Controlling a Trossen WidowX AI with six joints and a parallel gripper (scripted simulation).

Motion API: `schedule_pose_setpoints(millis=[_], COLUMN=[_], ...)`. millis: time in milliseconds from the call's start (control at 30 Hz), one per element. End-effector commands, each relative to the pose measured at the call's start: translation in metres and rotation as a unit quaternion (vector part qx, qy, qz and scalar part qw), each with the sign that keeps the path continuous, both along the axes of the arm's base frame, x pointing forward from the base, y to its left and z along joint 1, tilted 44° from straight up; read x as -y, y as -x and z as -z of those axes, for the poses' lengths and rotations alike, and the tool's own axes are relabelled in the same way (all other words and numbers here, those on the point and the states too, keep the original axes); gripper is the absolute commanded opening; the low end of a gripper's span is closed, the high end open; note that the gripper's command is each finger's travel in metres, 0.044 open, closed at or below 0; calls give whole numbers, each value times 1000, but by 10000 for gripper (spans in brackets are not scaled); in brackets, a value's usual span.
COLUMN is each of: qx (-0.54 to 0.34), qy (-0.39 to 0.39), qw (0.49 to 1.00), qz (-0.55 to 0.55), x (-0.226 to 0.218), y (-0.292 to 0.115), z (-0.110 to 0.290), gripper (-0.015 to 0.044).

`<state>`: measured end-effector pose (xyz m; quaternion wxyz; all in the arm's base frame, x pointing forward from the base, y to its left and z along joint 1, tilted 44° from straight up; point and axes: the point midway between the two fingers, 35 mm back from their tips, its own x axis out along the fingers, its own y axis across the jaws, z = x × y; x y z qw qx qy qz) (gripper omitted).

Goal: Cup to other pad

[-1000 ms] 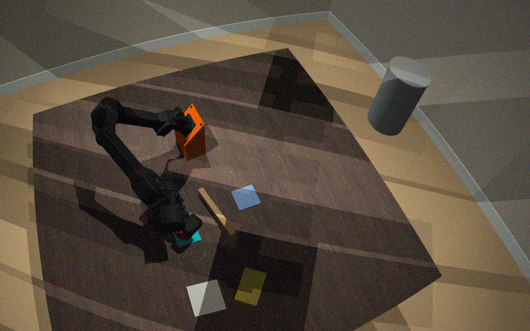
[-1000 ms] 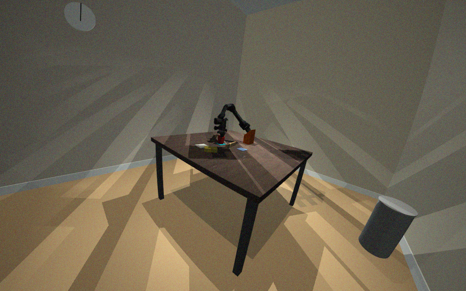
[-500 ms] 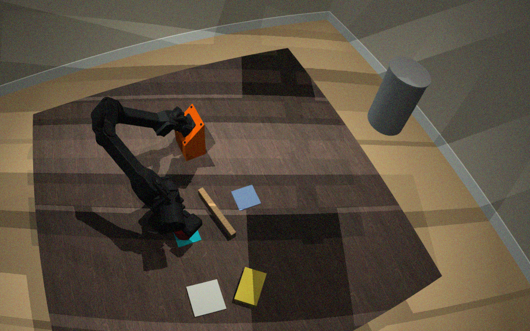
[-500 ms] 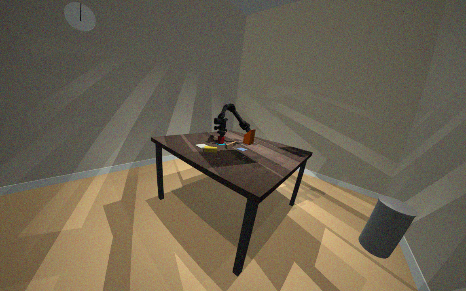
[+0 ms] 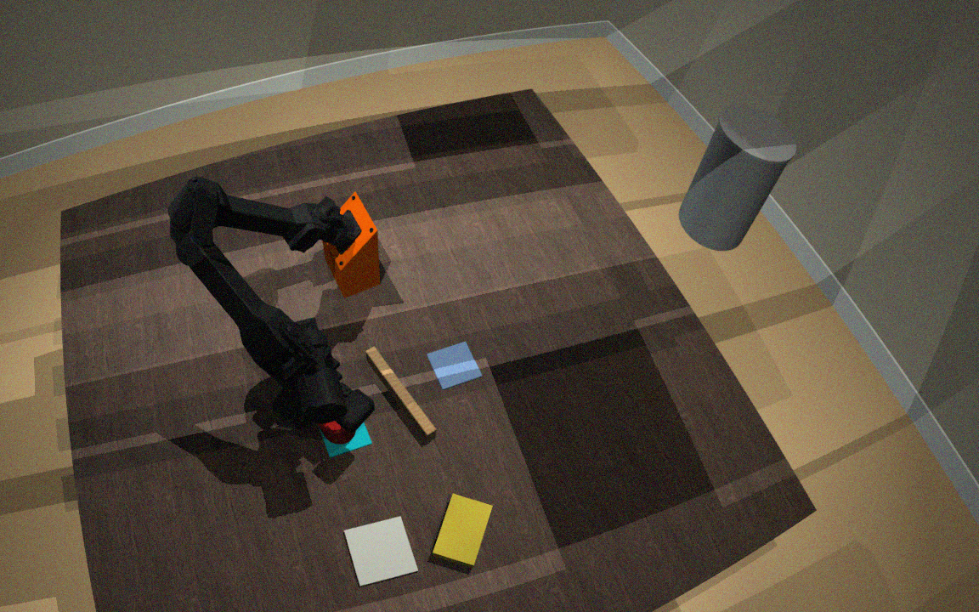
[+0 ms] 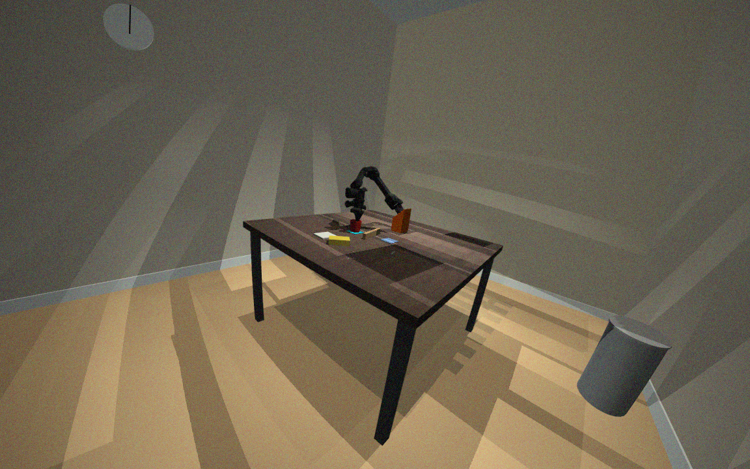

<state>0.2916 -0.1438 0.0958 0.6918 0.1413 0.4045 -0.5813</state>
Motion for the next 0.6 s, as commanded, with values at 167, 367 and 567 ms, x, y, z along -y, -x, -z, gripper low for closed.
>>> schedule_pose_setpoints(millis=[167,367,567], qx=[5,4,3], qy=[1,1,1], qw=[1000,1000,1000], qz=[0,-1,-1], x=[-10,-17,-24], y=[-1,0,1], z=[-12,-17,-21], gripper=[128,128,128])
